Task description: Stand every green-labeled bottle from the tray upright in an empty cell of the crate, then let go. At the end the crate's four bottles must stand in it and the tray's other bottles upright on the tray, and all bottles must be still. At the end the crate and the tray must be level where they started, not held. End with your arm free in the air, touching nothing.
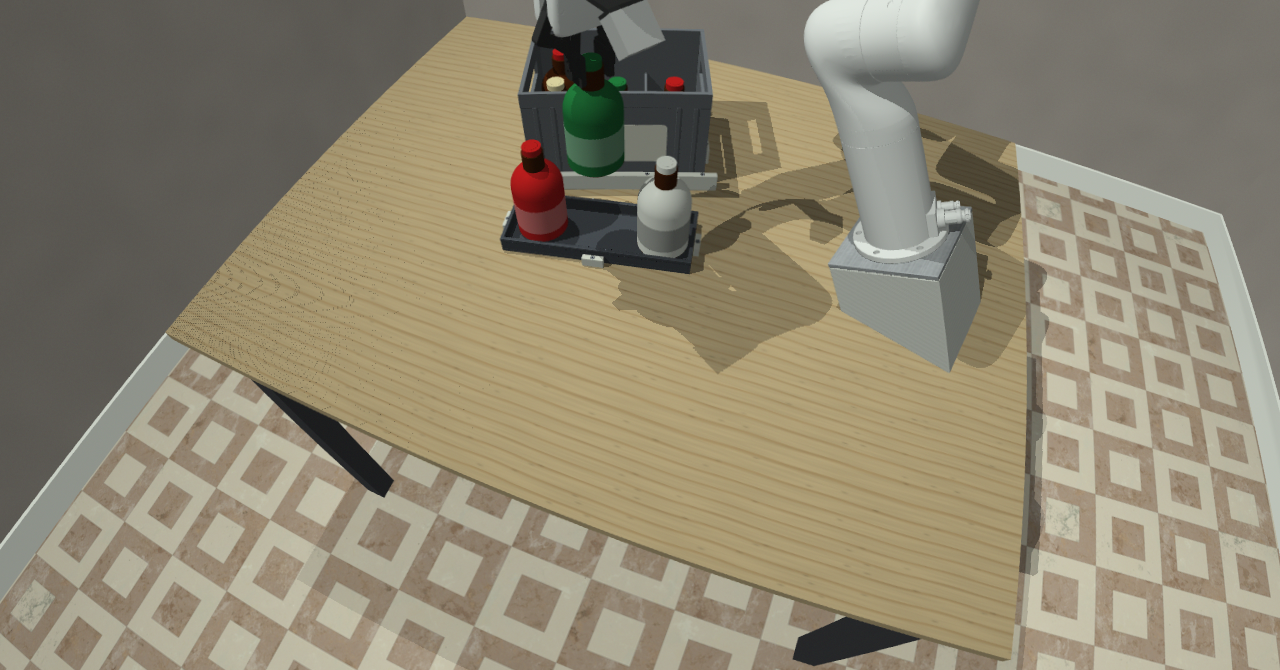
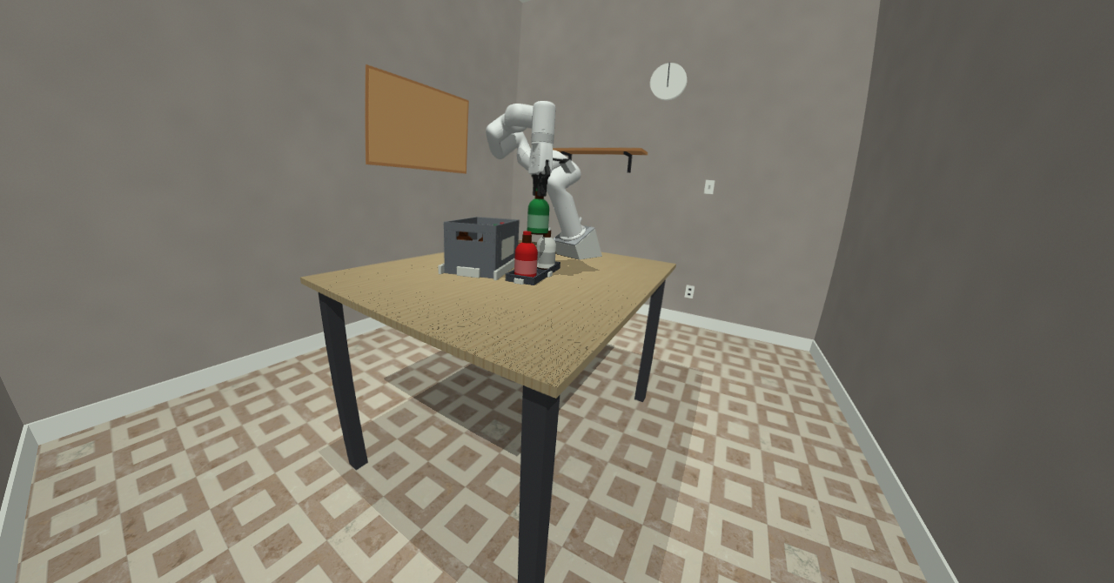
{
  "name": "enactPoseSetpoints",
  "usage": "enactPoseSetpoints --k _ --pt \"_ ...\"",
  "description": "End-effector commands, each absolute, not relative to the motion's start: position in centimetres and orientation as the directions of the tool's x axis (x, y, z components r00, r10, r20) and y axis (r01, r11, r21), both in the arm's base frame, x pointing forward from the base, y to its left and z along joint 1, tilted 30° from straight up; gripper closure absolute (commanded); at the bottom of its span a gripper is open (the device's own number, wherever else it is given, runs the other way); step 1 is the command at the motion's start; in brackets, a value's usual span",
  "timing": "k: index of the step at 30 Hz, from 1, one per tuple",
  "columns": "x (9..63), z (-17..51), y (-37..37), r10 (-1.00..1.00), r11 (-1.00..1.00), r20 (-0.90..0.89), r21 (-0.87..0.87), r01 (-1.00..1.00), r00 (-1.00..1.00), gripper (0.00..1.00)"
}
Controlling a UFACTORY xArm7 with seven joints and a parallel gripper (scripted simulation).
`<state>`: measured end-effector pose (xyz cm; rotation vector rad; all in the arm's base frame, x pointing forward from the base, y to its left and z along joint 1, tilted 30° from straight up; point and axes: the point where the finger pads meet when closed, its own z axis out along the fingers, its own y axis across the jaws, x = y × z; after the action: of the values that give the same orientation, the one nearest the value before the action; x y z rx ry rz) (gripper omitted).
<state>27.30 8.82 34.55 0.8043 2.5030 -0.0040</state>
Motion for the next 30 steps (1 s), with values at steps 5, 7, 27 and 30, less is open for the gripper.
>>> enactPoseSetpoints --k 5,7,27,30 --pt "26.9 35.5 9.0 0.545 0.825 -0.469 0.151 0.545 -0.695 1.00" --pt "26.8 35.7 9.0 0.545 0.825 -0.469 0.151 0.545 -0.695 1.00" --pt "26.4 36.4 9.2 0.545 0.825 -0.469 0.151 0.545 -0.695 1.00" --pt "26.4 36.4 9.2 0.545 0.825 -0.469 0.151 0.545 -0.695 1.00"
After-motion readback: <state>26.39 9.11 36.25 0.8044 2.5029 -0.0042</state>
